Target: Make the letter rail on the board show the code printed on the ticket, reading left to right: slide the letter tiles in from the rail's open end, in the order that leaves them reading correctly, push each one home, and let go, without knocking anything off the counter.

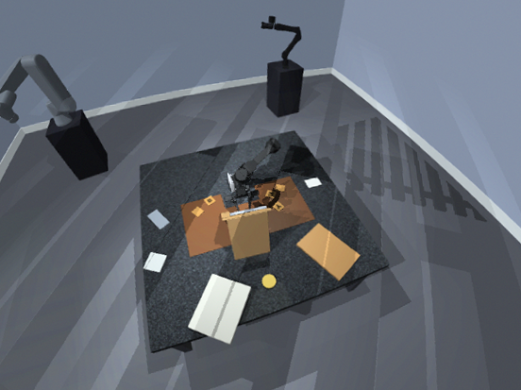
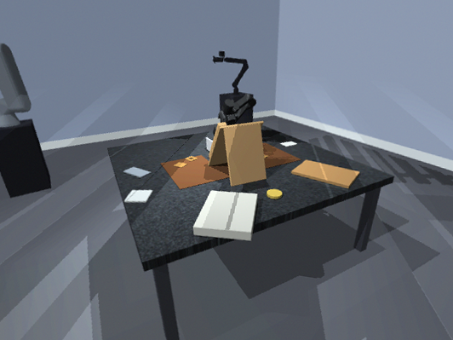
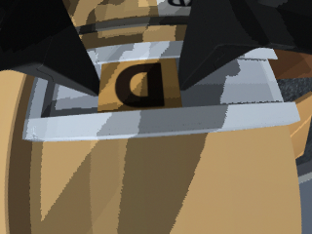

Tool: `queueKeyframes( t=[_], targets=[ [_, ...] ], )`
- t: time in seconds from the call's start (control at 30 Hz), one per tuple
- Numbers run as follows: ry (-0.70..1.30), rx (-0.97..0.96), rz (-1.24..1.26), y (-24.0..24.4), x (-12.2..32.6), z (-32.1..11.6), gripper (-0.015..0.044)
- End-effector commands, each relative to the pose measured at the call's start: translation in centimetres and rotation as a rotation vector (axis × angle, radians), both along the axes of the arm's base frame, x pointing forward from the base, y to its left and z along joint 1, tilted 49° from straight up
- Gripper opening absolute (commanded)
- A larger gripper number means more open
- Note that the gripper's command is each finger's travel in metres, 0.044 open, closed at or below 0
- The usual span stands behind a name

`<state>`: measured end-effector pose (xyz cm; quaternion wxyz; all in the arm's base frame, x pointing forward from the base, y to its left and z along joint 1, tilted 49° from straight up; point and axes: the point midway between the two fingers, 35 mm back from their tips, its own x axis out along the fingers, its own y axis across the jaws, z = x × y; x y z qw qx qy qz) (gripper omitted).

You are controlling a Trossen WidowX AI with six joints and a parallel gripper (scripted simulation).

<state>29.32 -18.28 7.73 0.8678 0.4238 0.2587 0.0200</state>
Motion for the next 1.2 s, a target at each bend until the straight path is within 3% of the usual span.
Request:
queueKeyframes(
  t=[0.0, 1.17],
  targets=[
    [-0.003, -0.001, 0.005, -0.1, 0.0, -0.2, 0.0],
    [-0.003, -0.002, 0.005, -1.5, -0.4, -1.8, 0.0]
  ],
)
